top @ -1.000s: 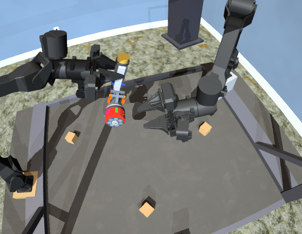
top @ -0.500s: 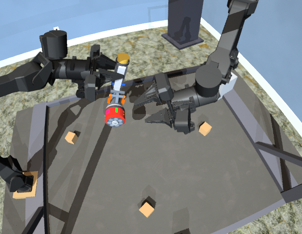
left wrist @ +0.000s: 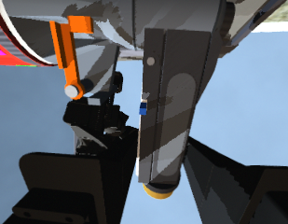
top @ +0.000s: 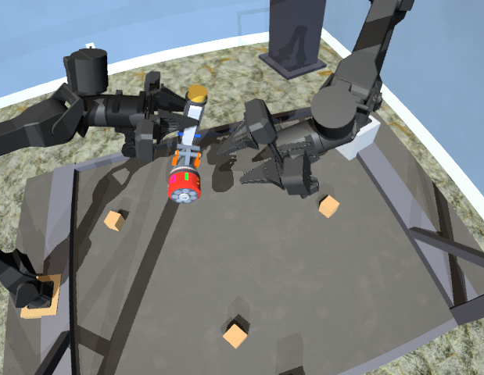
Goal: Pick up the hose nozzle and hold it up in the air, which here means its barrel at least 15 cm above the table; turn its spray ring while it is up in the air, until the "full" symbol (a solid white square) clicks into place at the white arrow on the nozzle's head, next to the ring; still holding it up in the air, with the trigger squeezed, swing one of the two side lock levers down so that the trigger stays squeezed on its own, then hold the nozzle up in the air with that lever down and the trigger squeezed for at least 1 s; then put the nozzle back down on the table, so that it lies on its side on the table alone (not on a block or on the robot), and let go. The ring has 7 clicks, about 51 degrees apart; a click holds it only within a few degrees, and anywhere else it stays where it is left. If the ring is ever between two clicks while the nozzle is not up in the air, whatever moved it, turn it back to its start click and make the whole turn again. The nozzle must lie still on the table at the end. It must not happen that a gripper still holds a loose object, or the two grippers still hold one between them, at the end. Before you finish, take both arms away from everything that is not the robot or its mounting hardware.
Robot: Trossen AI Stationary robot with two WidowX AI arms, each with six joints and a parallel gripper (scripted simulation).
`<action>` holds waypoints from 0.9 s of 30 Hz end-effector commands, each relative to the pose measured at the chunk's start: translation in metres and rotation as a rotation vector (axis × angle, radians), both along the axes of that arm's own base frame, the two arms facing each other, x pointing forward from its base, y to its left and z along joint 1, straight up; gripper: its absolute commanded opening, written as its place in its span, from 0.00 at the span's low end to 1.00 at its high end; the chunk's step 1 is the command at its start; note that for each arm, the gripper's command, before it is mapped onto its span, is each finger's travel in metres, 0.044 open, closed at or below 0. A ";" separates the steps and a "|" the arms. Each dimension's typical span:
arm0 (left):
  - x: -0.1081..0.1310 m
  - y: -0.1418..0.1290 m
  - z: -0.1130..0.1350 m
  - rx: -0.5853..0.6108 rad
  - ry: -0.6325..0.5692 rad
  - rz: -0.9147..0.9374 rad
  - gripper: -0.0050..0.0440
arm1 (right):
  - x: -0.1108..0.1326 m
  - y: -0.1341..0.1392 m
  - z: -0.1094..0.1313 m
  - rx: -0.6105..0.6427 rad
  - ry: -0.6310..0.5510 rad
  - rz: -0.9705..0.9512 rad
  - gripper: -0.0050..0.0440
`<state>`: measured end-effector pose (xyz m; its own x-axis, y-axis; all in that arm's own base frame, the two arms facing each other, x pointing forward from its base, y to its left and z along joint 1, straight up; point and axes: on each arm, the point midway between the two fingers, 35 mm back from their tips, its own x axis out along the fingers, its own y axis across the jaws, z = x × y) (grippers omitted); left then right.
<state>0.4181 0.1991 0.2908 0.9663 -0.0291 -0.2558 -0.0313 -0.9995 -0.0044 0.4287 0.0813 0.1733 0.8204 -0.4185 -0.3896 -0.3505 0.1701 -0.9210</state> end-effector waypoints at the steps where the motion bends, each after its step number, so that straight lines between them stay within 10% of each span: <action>1: -0.002 -0.001 0.015 0.019 -0.031 0.000 0.44 | 0.001 0.001 0.010 0.012 -0.021 0.001 0.94; 27: -0.002 -0.001 0.015 0.019 -0.031 0.000 0.44 | -0.001 0.000 0.004 -0.004 -0.004 0.004 0.94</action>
